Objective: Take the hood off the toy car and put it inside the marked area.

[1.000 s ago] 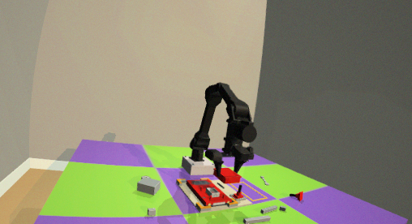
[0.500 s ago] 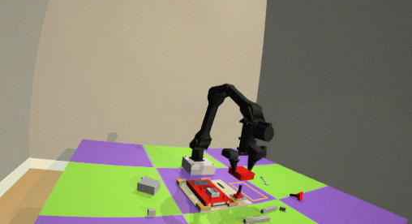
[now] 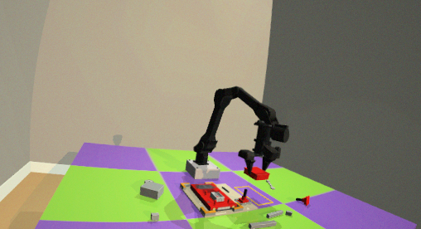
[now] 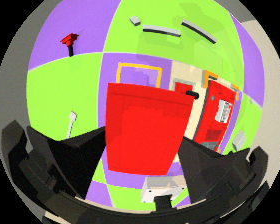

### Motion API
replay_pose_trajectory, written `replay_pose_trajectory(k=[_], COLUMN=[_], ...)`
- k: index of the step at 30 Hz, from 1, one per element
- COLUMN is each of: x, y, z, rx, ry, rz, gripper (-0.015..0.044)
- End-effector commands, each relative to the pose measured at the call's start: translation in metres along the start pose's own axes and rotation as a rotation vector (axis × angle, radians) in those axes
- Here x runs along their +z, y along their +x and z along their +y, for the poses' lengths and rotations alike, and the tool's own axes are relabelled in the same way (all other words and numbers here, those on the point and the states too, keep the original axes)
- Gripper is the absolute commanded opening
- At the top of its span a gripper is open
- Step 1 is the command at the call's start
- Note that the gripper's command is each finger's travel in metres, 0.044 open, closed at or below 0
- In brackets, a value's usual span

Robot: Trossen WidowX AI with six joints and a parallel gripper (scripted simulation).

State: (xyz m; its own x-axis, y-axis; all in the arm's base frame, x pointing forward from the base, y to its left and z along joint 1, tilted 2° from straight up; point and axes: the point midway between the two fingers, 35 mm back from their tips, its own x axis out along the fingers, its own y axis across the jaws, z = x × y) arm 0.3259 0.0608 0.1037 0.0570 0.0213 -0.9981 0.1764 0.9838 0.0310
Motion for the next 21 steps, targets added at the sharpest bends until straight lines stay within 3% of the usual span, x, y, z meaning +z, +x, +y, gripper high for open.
replay_pose_trajectory(k=[1, 21], x=[-0.008, -0.008], y=[0.000, 0.013], z=[0.013, 0.016], rx=[-0.002, -0.002], ry=[0.002, 0.002], rz=[-0.001, -0.001], gripper=[0.0000, 0.0000])
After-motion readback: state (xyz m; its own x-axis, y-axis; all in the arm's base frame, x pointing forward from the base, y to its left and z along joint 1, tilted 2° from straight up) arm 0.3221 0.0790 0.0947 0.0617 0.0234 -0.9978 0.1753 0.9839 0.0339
